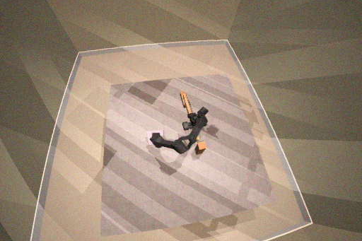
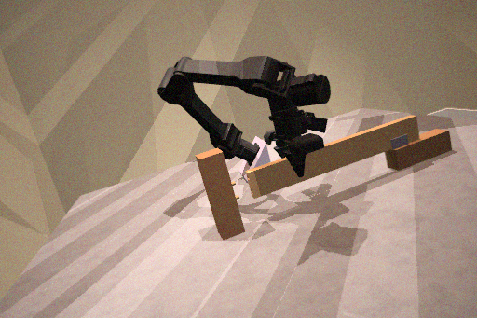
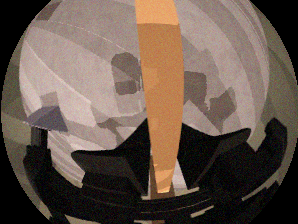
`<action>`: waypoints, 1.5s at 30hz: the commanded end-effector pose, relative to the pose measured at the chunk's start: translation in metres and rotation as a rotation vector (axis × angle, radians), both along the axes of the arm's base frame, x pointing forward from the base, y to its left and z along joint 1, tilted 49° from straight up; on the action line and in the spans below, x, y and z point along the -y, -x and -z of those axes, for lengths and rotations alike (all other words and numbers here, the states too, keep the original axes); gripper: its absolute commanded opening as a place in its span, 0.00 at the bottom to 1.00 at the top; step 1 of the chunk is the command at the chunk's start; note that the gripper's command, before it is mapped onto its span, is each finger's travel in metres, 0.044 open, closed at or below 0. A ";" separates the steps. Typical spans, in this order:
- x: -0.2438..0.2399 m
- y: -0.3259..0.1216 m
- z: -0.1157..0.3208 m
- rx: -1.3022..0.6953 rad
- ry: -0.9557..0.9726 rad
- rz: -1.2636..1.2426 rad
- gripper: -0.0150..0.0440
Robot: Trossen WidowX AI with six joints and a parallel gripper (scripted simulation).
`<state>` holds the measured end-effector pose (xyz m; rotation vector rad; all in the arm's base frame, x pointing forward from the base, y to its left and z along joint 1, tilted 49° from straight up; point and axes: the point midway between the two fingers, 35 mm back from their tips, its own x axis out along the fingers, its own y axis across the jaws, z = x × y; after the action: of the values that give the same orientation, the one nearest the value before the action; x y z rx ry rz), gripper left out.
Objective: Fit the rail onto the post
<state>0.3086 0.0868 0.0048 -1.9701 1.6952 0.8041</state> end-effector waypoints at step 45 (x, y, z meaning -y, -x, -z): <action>-0.003 0.000 0.001 0.002 -0.007 -0.004 0.25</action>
<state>0.3084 0.0864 0.0030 -1.9666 1.6927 0.8051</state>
